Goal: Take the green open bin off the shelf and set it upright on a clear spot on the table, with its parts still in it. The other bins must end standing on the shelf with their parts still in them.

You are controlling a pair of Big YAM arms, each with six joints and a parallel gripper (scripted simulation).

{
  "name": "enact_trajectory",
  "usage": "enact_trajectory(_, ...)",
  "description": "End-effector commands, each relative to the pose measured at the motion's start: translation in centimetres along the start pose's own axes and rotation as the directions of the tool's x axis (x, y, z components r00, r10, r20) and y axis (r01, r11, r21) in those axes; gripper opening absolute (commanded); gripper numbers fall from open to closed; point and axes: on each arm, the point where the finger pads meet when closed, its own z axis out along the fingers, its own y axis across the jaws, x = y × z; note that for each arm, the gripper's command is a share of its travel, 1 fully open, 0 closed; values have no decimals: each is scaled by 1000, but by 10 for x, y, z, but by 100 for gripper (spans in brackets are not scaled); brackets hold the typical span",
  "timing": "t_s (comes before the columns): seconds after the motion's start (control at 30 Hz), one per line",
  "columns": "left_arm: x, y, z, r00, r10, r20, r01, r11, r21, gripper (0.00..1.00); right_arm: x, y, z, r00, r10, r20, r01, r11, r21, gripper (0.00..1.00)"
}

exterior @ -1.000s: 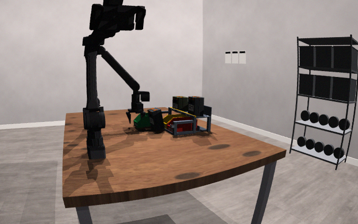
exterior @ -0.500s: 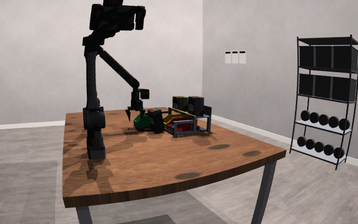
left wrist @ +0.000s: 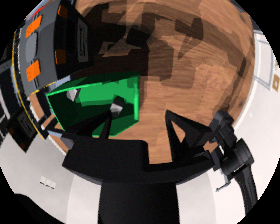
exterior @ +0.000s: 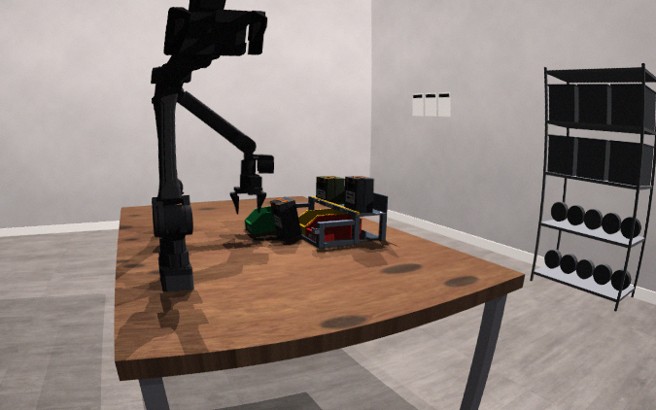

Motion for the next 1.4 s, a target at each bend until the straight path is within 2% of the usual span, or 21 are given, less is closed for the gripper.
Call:
enact_trajectory(0.0,-4,24,-30,1000,-4,15,4,998,-57,90,-19,-5,-7,999,-9,53,8,1000,7,100)
enact_trajectory(0.17,-4,23,-35,1000,-4,11,4,999,-41,90,-19,-5,-7,999,-9,53,8,1000,7,100)
enact_trajectory(0.27,-4,23,-46,1000,-4,16,4,998,-58,90,-19,-5,-7,999,-9,53,8,1000,7,100)
enact_trajectory(0.33,-4,23,-46,1000,-4,16,4,998,-58,90,-19,-5,-7,999,-9,53,8,1000,7,100)
enact_trajectory(0.37,-3,22,-36,1000,-4,6,4,1000,-28,90,-19,-5,-7,999,-9,53,8,1000,7,100)
enact_trajectory(0.5,-4,23,-50,1000,-4,15,4,998,-55,90,-19,-5,-7,999,-9,53,8,1000,7,100)
enact_trajectory(1.37,-5,25,-48,1000,0,13,1,999,-44,90,-19,-5,-7,999,-9,53,8,1000,7,100)
